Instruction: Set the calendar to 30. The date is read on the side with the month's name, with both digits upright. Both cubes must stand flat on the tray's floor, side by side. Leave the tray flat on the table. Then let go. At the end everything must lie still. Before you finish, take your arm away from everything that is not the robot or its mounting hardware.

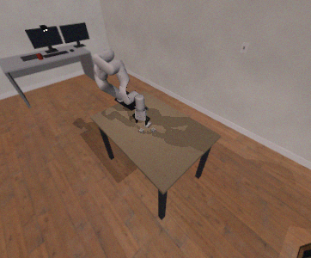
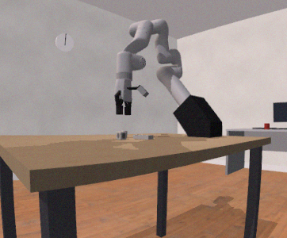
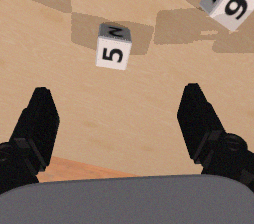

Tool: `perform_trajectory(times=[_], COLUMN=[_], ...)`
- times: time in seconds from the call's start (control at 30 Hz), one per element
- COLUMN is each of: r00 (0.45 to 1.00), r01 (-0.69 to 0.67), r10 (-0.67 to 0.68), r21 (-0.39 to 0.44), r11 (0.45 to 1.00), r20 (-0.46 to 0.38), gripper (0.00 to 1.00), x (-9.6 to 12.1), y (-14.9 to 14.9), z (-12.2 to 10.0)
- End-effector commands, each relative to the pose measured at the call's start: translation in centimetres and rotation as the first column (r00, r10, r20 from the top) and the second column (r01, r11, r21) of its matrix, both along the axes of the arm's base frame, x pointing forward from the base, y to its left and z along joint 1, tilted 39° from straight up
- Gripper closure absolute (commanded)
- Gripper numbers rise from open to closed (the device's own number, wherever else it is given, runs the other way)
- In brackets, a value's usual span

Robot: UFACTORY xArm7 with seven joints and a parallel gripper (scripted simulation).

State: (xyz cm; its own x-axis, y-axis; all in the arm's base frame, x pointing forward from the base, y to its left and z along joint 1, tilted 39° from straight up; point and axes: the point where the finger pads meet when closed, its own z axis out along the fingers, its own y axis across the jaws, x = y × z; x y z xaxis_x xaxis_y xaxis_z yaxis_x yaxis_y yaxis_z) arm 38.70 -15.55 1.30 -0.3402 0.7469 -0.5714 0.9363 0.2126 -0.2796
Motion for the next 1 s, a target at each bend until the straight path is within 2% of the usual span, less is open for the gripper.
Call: perform_trajectory(times=[0.0,0.03,0.13,0.2,0.23,0.37,0.4,0.43,0.47,0.53,0.57,0.6,0.67,0.7,0.73,0.83,0.87,0.9,0.97], r00=[0.987,0.977,0.973,0.929,0.923,0.842,0.838,0.794,0.78,0.717,0.713,0.658,0.658,0.637,0.551,0.465,0.459,0.389,0.318], r01=[-0.116,-0.155,-0.167,-0.267,-0.277,-0.387,-0.391,-0.435,-0.446,-0.496,-0.499,-0.534,-0.534,-0.546,-0.589,-0.622,-0.624,-0.645,-0.661], r10=[0.119,0.159,0.171,0.277,0.289,0.411,0.416,0.466,0.48,0.539,0.543,0.587,0.587,0.602,0.658,0.704,0.707,0.738,0.765], r21=[0.026,0.036,0.04,0.077,0.081,0.14,0.143,0.172,0.18,0.22,0.223,0.257,0.257,0.269,0.319,0.368,0.371,0.41,0.448], r11=[0.993,0.987,0.985,0.961,0.957,0.911,0.909,0.884,0.877,0.84,0.838,0.805,0.805,0.793,0.743,0.691,0.688,0.645,0.602], r20=[-0.109,-0.144,-0.155,-0.245,-0.254,-0.351,-0.354,-0.391,-0.401,-0.442,-0.444,-0.472,-0.472,-0.482,-0.513,-0.537,-0.538,-0.551,-0.56], gripper=[0.0,0.0,0.0,0.0,0.0,0.0,0.0,0.0,0.0,0.0,0.0,0.0,0.0,0.0,0.0,0.0,0.0,0.0,0.0], x=[0.3,0.4,0.4,0.6,0.6,0.9,0.9,1.1,1.1,1.3,1.3,1.4,1.4,1.5,1.7,1.9,2.0,2.1,2.3], y=[0.3,0.4,0.5,0.7,0.8,1.1,1.1,1.2,1.3,1.4,1.5,1.6,1.6,1.7,1.9,2.0,2.1,2.2,2.3], z=[-0.6,-0.8,-0.9,-1.4,-1.5,-2.1,-2.1,-2.4,-2.5,-2.8,-2.8,-3.0,-3.0,-3.1,-3.4,-3.7,-3.7,-3.9,-4.0])
